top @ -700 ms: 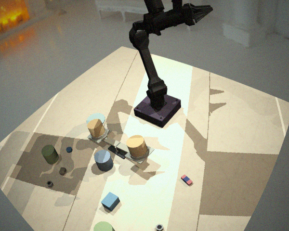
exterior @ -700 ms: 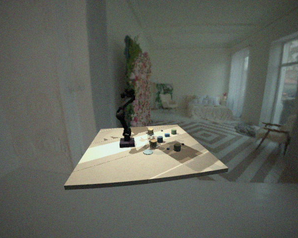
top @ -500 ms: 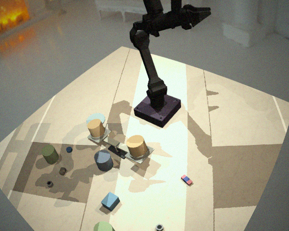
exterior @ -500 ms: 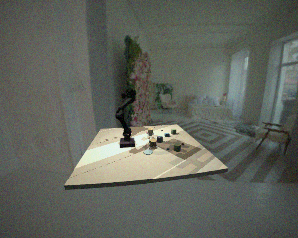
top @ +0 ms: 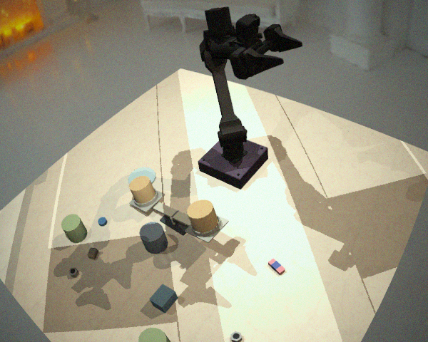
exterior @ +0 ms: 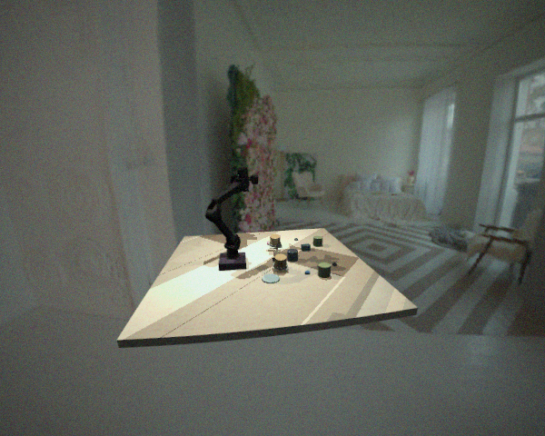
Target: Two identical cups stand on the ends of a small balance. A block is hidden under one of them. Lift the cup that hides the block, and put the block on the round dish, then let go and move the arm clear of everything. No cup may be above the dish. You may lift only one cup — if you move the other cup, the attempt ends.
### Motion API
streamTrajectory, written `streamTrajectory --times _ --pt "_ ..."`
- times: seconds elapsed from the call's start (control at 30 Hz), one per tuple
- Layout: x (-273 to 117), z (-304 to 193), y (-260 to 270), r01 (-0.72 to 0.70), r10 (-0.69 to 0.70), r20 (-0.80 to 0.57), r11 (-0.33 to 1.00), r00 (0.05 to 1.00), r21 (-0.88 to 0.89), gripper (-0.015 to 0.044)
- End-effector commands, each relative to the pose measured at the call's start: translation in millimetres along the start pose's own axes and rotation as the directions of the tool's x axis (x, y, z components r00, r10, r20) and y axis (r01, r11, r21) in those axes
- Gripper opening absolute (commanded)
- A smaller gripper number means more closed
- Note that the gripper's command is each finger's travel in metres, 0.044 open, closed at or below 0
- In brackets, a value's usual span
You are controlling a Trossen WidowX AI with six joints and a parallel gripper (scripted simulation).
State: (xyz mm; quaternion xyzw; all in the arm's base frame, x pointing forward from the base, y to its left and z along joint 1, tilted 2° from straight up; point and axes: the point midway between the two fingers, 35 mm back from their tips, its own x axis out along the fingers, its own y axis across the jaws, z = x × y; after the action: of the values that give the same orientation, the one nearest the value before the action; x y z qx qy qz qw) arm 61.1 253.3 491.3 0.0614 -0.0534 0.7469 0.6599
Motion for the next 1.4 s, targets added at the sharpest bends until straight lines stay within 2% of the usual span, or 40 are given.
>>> streamTrajectory --times 0.0,0.3,0.6,1.0,1.37 --pt "-9.2 -12.2 -17.2 0.105 -0.104 -0.035 0.994 0.994 0.018 0.0440" --pt "-43.2 -49.8 -59.8 0.384 -0.371 -0.150 0.921 0.916 0.063 0.0440" --pt "-89.3 -90.0 -91.5 0.632 -0.594 -0.276 0.772 0.756 0.071 0.0440" --pt "-163.5 -144.7 -110.8 0.874 -0.778 -0.444 0.486 0.444 0.023 0.0440" --pt "-235.1 -192.7 -102.1 0.980 -0.807 -0.581 0.187 0.111 -0.073 0.0440"
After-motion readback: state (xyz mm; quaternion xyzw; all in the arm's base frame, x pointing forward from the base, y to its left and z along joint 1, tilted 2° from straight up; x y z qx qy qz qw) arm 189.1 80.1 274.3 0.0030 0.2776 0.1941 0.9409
